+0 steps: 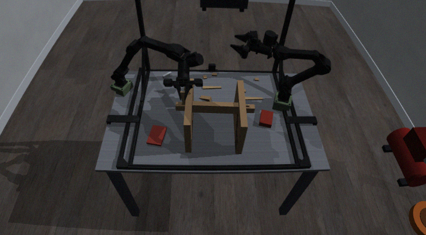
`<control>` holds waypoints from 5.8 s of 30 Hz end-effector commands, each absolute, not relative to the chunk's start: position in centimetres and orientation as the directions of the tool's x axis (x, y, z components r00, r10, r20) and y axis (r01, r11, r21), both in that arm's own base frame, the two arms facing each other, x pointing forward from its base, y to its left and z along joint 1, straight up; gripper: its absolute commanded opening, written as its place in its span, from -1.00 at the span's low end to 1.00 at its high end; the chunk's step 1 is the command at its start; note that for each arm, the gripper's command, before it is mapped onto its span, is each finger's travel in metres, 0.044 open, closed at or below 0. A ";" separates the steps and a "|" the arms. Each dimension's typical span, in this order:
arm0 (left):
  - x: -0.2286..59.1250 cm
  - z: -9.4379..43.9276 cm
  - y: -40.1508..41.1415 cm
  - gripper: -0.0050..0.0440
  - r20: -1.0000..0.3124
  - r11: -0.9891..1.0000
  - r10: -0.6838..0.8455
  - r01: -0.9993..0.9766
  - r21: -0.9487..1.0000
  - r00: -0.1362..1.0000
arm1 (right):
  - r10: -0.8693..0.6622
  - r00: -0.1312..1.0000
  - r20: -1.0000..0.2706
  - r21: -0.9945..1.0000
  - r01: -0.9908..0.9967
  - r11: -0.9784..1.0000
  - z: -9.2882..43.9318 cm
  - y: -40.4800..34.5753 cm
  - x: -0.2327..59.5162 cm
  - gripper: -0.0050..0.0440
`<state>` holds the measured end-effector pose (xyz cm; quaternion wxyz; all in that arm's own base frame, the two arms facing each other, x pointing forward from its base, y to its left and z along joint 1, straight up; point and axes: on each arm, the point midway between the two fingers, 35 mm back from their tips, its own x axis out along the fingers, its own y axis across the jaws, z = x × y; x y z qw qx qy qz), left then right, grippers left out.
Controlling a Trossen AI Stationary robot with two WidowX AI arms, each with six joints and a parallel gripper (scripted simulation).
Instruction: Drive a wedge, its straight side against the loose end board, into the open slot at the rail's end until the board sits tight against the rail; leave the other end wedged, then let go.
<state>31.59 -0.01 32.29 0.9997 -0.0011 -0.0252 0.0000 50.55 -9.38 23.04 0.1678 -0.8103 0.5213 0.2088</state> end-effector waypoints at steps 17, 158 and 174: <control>31.6 32.3 0.0 1.00 0.051 1.000 0.001 0.000 -0.002 0.999 | -0.772 0.367 -0.519 -0.051 -0.915 -0.401 22.2 -9.7 50.2 -0.80; 31.6 32.3 0.0 1.00 0.051 1.000 0.001 0.000 -0.002 0.999 | 0.321 0.722 -0.612 0.002 -0.405 0.914 20.8 -11.3 47.5 -0.80; 31.6 32.3 0.0 1.00 0.051 1.000 0.001 0.000 -0.002 0.999 | 0.321 0.722 -0.612 0.002 -0.405 0.914 18.3 -11.0 47.4 -0.80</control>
